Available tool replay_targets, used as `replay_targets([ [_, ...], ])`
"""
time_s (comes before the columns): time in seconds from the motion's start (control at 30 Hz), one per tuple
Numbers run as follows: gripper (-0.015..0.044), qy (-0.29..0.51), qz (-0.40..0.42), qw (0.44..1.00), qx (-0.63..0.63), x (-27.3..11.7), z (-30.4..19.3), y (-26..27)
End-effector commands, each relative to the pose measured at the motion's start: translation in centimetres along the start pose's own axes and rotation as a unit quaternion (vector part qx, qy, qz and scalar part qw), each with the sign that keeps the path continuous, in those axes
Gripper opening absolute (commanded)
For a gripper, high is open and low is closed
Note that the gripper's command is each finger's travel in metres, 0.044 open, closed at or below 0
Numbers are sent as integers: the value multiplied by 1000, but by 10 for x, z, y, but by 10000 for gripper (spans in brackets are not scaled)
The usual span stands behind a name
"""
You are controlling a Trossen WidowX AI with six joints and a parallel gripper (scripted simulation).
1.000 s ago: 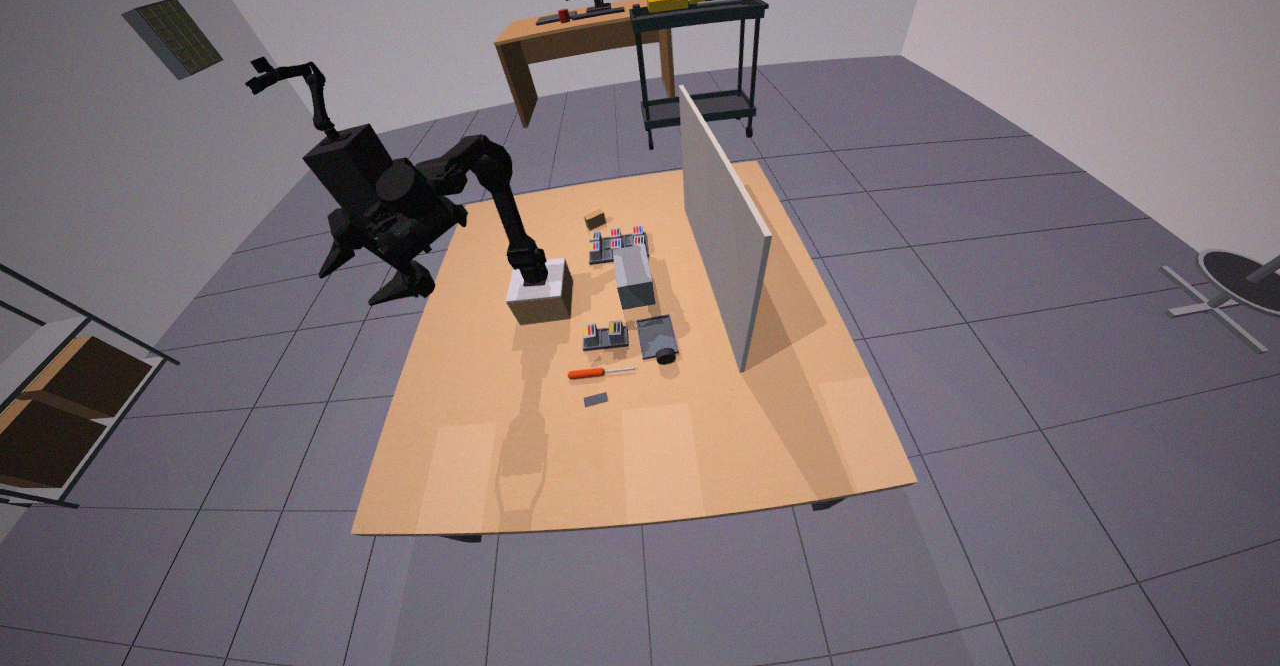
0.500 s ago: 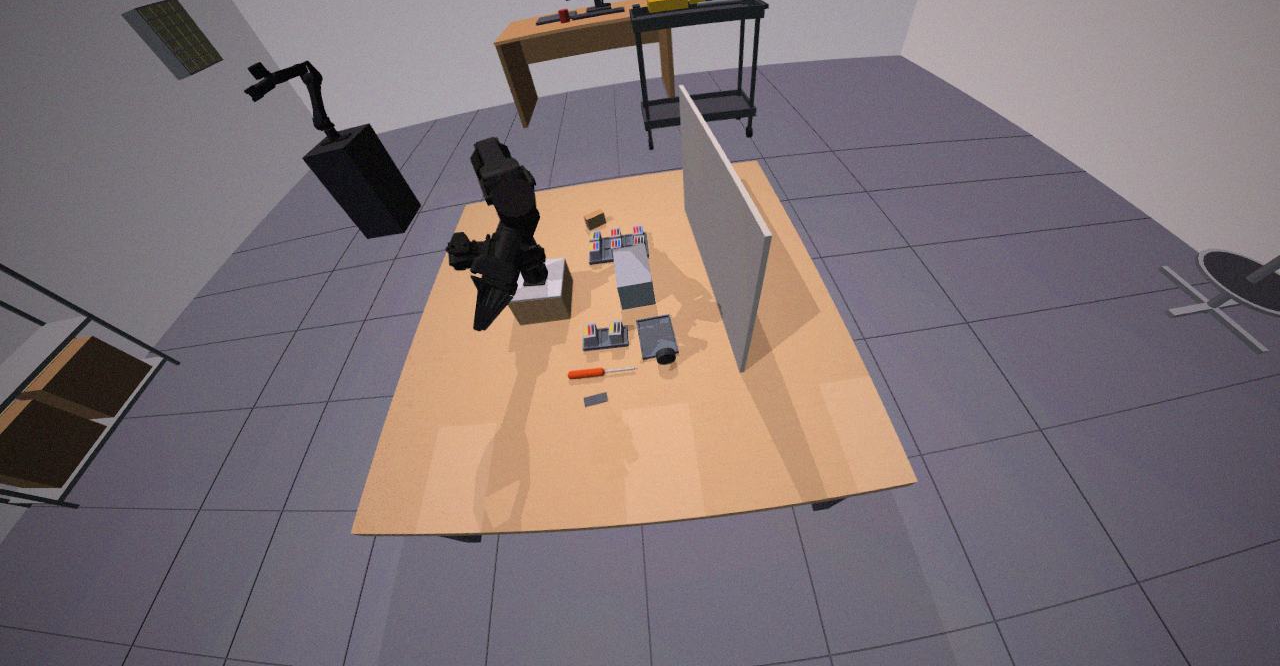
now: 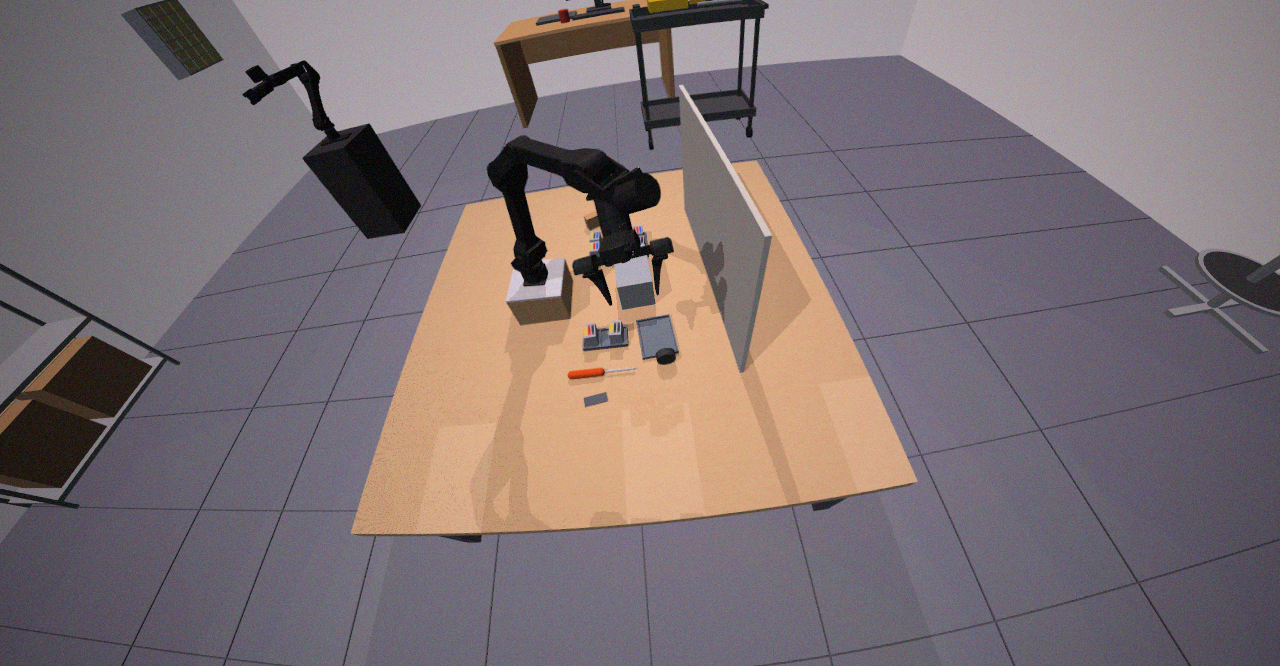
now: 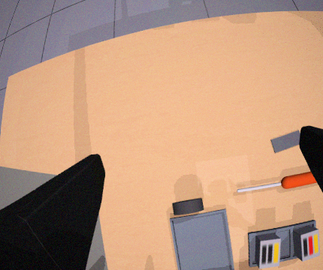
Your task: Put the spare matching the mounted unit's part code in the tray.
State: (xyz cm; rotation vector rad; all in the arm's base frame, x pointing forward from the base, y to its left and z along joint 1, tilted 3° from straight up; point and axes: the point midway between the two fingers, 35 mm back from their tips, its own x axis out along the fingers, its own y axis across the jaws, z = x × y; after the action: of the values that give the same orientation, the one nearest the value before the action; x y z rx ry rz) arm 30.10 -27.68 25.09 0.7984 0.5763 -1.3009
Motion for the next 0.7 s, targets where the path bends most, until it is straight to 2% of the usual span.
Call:
replay_targets([
  [0.0,440,63,41,986,-150,-11,-57,35],
  [0.13,440,119,85,941,-305,-29,-119,60],
  [0.27,440,172,129,868,-448,-50,-181,73],
  [0.53,440,272,211,645,-682,-101,-302,64],
  [0.67,440,274,213,639,-687,-103,-304,63],
])
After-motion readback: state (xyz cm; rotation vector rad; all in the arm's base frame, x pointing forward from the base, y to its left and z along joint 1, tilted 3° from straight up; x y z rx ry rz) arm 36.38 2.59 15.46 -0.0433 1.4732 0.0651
